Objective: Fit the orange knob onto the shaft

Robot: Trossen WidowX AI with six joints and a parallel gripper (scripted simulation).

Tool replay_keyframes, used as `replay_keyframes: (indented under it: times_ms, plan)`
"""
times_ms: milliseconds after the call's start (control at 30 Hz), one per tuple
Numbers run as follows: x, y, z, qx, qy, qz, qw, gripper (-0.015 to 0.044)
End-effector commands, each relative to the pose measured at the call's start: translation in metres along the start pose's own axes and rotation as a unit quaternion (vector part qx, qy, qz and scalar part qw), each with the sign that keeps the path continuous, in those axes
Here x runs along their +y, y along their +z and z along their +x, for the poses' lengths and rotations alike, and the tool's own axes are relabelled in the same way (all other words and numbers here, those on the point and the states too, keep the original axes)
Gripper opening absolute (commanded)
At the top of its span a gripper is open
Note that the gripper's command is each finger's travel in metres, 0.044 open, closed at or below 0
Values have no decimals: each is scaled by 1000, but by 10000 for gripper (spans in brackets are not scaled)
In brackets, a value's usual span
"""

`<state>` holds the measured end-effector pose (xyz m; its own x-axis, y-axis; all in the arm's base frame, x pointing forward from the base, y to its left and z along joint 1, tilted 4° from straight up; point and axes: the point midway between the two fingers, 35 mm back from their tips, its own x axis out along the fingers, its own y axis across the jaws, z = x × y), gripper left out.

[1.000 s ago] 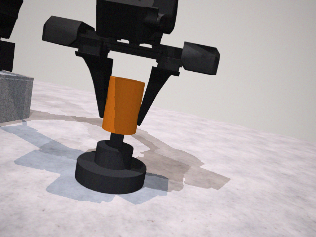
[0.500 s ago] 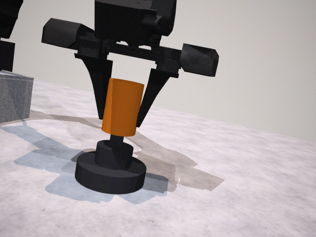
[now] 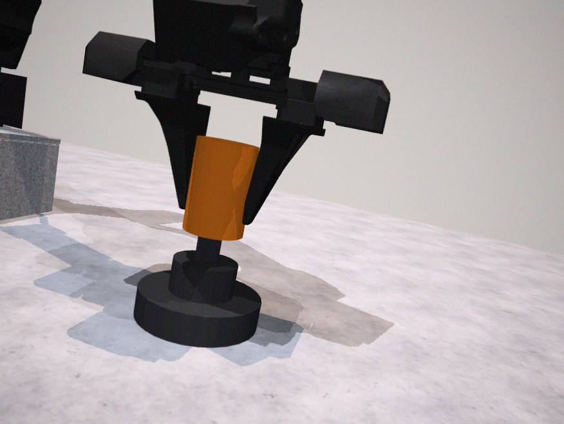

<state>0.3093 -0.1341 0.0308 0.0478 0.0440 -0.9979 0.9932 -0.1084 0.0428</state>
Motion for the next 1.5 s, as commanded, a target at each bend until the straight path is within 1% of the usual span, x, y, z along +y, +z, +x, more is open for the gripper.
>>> replay_keyframes:
  times_ms: [0,1200,1467]
  plan:
    - [0,0,0,0,1,33,999,0]
    - [-1,0,4,0,1,33,999,0]
    - [-1,-1,-2,0,1,46,999,0]
